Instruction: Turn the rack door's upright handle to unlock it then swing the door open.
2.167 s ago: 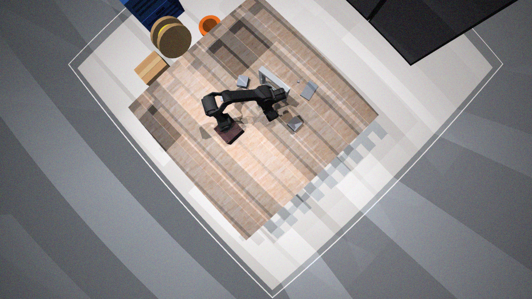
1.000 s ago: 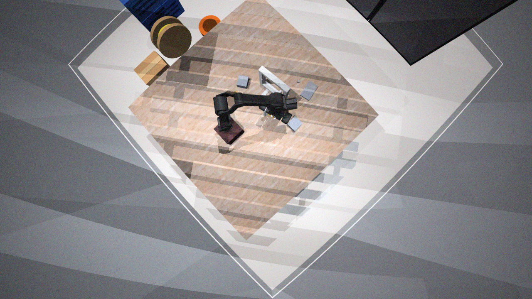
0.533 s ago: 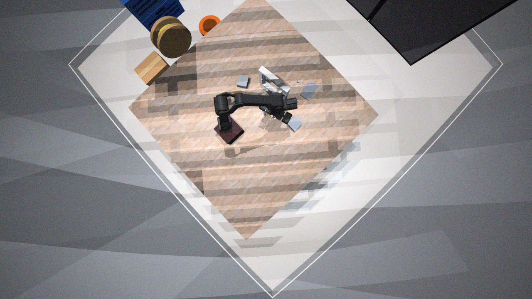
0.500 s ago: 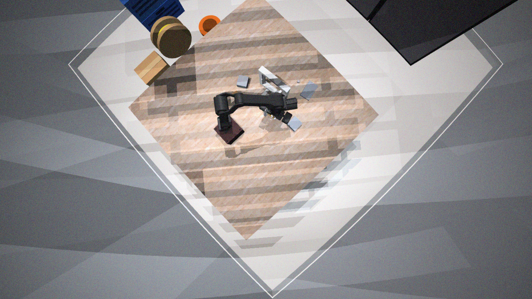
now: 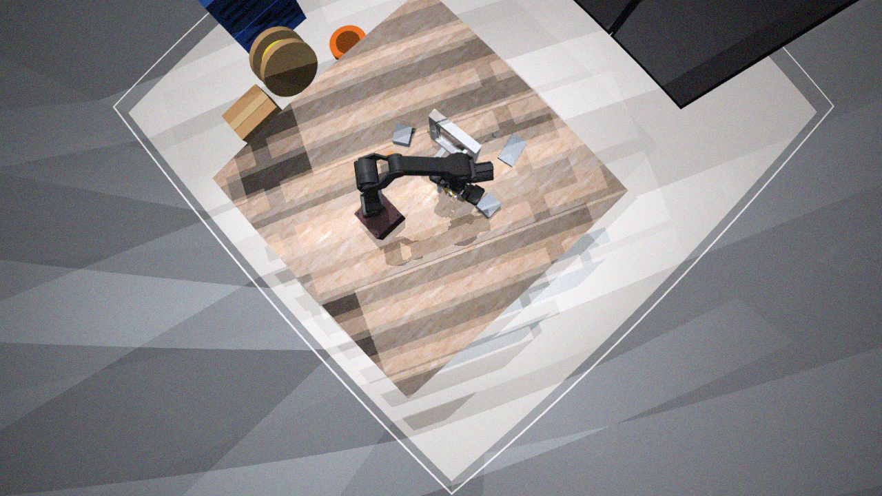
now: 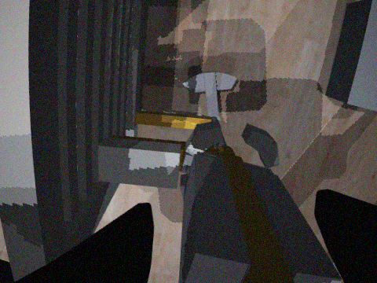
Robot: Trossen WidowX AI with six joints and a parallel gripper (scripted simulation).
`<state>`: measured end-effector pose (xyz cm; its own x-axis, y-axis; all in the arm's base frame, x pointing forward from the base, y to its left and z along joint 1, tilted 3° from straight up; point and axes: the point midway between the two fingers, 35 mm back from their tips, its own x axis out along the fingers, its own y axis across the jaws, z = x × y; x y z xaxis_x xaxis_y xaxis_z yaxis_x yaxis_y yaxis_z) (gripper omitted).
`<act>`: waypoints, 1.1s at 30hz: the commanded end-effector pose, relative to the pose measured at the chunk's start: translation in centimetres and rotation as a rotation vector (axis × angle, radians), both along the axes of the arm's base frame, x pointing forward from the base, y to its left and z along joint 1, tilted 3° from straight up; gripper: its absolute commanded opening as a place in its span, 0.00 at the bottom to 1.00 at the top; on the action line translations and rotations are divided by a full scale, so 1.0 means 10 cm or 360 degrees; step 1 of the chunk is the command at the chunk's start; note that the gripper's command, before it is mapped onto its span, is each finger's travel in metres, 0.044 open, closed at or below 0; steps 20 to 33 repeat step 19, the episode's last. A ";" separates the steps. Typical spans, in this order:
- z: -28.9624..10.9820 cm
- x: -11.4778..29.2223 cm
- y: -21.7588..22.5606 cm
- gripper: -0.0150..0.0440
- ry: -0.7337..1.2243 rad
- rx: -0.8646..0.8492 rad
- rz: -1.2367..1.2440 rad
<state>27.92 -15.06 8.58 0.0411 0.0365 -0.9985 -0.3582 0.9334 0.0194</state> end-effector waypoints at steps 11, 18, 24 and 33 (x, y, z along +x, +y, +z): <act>0.23 0.01 -0.02 0.73 -0.0012 -0.0004 0.0006; 0.33 0.01 -0.02 0.73 -0.0012 -0.0004 0.0006; 0.35 0.01 -0.02 0.73 -0.0012 -0.0004 0.0006; 0.35 0.01 -0.02 0.73 -0.0012 -0.0004 0.0006</act>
